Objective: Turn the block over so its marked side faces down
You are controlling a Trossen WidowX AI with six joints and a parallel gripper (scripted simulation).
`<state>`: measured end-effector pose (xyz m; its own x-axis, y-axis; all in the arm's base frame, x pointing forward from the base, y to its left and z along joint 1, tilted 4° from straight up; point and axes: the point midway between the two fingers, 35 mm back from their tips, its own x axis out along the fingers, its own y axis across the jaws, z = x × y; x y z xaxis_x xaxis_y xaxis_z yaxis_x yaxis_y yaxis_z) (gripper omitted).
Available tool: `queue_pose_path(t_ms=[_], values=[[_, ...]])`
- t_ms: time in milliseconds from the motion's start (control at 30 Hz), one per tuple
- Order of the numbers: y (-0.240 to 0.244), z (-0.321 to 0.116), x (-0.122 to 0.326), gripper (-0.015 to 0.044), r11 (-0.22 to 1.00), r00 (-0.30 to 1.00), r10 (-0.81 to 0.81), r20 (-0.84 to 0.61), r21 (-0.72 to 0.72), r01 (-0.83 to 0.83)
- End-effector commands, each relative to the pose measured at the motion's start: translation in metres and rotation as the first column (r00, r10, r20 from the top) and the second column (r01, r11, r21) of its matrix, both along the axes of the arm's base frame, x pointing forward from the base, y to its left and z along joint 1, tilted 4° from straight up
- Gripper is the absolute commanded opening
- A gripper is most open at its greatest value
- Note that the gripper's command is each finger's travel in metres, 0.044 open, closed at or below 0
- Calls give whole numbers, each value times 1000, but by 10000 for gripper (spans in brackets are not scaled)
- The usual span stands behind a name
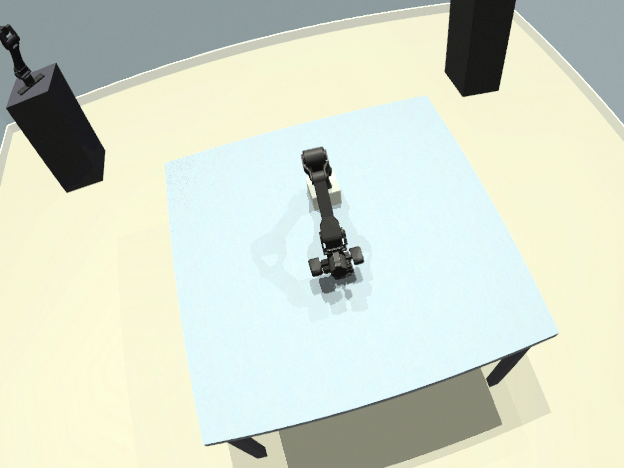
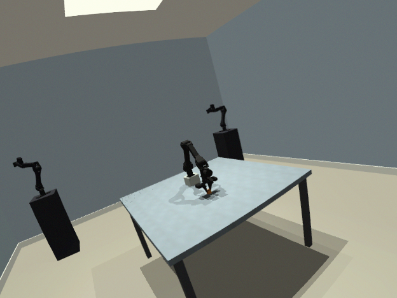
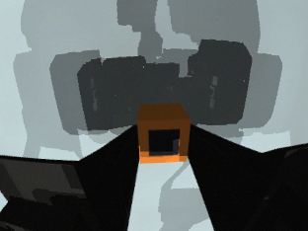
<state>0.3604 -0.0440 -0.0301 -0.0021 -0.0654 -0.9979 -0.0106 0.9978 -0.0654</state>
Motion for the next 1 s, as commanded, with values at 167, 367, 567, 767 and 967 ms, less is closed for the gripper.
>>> queue_pose_path(t_ms=[167,367,567,767,967], values=[[2,28,1,0,1000,1000,5,5,3,-5],[2,24,3,0,1000,997,7,75,6,-8],[1,19,4,0,1000,986,11,169,9,-13],[1,16,3,0,1000,965,16,261,10,-19],[1,15,2,0,1000,936,21,350,8,-26]])
